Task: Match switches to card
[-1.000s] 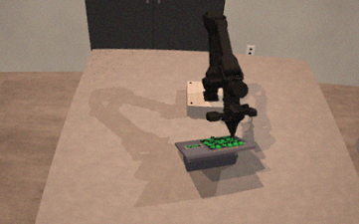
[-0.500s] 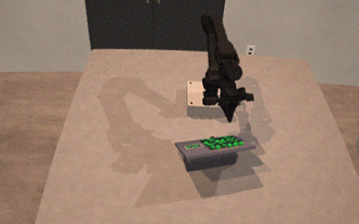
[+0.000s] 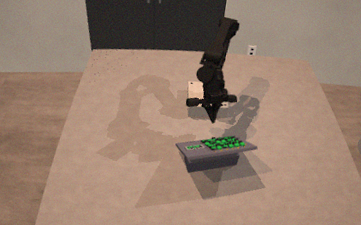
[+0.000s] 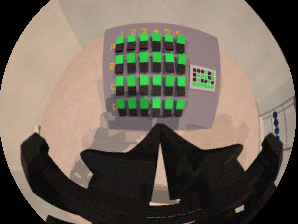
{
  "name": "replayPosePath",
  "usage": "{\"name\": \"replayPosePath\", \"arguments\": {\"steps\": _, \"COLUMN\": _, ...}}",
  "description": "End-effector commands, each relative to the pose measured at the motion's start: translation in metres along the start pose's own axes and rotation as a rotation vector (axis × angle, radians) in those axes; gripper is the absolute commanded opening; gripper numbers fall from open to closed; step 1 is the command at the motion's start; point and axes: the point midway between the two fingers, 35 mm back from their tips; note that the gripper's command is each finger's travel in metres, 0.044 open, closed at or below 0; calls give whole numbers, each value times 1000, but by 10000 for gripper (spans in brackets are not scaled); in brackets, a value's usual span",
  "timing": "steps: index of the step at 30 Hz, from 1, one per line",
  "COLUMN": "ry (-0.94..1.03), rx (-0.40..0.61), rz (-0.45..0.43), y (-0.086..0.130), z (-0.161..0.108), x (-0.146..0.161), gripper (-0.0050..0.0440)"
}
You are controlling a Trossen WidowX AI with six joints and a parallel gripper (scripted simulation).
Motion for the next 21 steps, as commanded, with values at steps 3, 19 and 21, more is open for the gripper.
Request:
{"name": "replayPosePath", "arguments": {"steps": 3, "ry": -3, "rx": -17, "rz": 5, "y": -31, "z": -7, "x": 2, "gripper": 0}}
{"name": "replayPosePath", "arguments": {"steps": 19, "ry": -3, "rx": -18, "rz": 5, "y": -42, "z": -8, "x": 2, "gripper": 0}}
{"name": "replayPosePath", "arguments": {"steps": 21, "ry": -3, "rx": -18, "rz": 5, "y": -42, "z": -8, "x": 2, "gripper": 0}}
Point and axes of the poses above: the point midway between the two fingers, 35 mm back from their tips, its own y axis back along the fingers, its own x axis across the jaws, z = x × y, and after that the axes turned 11 degrees about y, right-handed
